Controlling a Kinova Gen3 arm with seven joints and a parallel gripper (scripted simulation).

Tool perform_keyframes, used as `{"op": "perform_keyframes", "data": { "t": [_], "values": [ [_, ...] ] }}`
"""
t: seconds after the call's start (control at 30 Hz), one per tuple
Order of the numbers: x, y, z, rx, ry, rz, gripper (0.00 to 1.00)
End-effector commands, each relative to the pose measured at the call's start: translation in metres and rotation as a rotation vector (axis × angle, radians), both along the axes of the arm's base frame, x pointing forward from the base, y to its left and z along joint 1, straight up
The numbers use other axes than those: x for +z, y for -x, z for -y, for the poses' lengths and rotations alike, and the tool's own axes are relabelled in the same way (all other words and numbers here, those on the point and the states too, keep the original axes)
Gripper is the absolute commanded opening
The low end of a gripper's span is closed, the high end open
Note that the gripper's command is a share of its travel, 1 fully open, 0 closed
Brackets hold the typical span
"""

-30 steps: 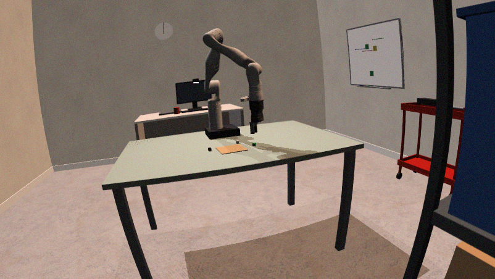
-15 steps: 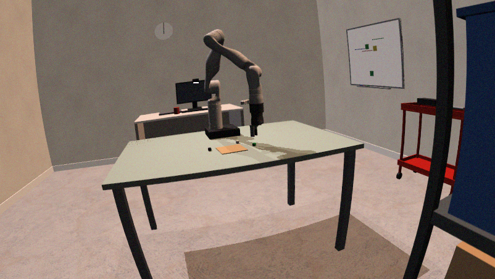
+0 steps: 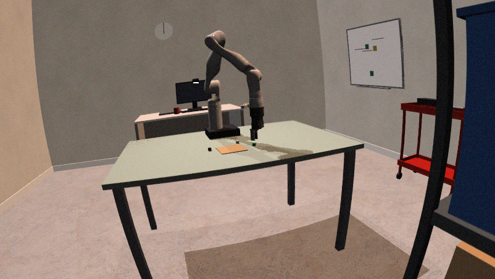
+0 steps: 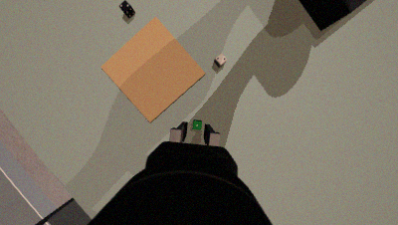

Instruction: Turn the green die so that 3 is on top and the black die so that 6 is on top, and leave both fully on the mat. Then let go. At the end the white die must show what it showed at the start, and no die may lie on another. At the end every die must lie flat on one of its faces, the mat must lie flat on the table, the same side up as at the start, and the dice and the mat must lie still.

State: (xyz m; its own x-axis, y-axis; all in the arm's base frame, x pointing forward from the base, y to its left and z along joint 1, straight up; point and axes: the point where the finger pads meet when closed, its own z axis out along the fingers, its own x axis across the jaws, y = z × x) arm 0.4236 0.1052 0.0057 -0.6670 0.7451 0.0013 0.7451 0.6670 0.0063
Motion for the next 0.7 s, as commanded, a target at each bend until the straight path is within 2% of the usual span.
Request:
{"op": "perform_keyframes", "data": {
  "t": [0.0, 0.67],
  "values": [
    [-0.0033, 0.0015, -0.0012, 0.003, 0.000, -0.004, 0.64],
    [-0.0120, 0.0015, -0.0013, 0.003, 0.000, -0.004, 0.64]
  ]
}}
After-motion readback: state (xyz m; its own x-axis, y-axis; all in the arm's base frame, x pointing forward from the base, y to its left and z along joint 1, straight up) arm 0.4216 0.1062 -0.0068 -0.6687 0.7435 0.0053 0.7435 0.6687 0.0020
